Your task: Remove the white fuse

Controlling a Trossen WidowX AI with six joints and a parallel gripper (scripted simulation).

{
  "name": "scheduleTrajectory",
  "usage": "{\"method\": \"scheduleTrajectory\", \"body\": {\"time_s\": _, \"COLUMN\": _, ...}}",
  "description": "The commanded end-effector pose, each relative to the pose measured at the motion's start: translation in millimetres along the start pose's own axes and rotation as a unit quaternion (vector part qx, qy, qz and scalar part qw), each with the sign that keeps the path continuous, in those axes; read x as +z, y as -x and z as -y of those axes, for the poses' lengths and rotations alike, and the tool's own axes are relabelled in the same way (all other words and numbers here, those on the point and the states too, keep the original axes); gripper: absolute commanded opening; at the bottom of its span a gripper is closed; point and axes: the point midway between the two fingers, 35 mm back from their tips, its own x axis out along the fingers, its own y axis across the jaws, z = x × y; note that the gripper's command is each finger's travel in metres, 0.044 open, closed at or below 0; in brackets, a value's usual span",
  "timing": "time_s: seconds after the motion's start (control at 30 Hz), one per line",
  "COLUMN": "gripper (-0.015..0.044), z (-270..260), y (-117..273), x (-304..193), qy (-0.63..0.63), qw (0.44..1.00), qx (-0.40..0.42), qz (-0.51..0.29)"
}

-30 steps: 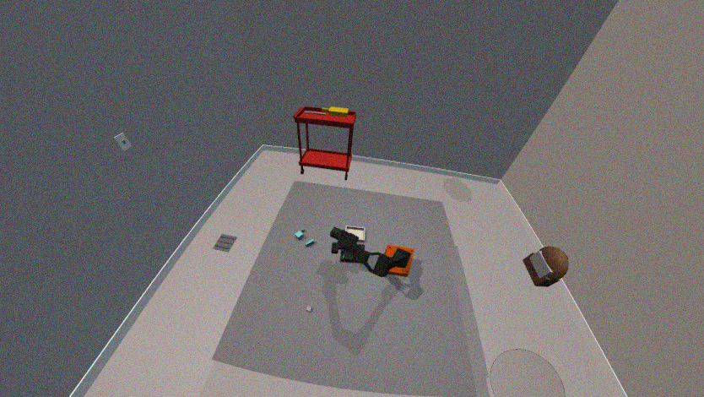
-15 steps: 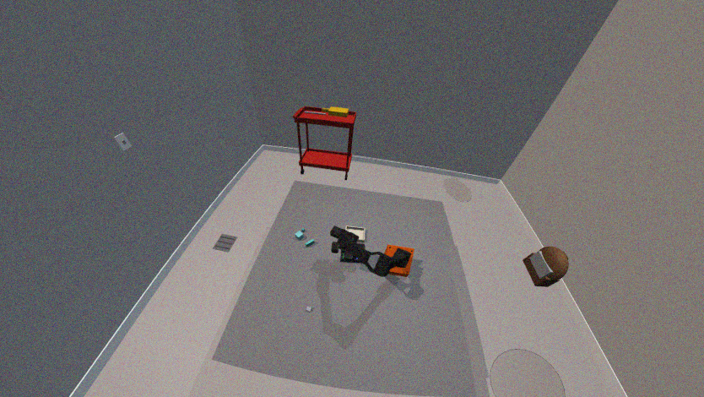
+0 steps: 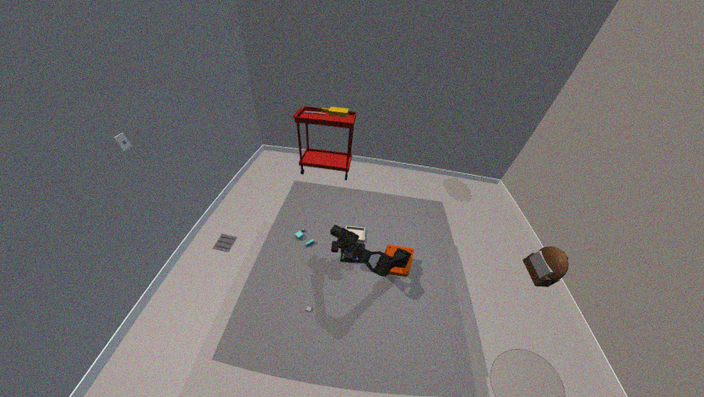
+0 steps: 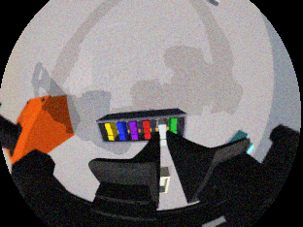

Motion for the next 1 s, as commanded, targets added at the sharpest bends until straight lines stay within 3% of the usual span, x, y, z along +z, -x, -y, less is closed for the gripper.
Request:
{"method": "scheduleTrajectory", "body": {"time_s": 0.0, "gripper": 0.0000, "z": 0, "y": 3, "x": -1, "qy": 0.001, "qw": 1.000, "qx": -0.001, "qz": -0.002}}
{"method": "scheduleTrajectory", "body": {"time_s": 0.97, "gripper": 0.0000, "z": 0, "y": 18, "x": -1, "qy": 0.000, "qw": 1.000, "qx": -0.002, "qz": -0.002}}
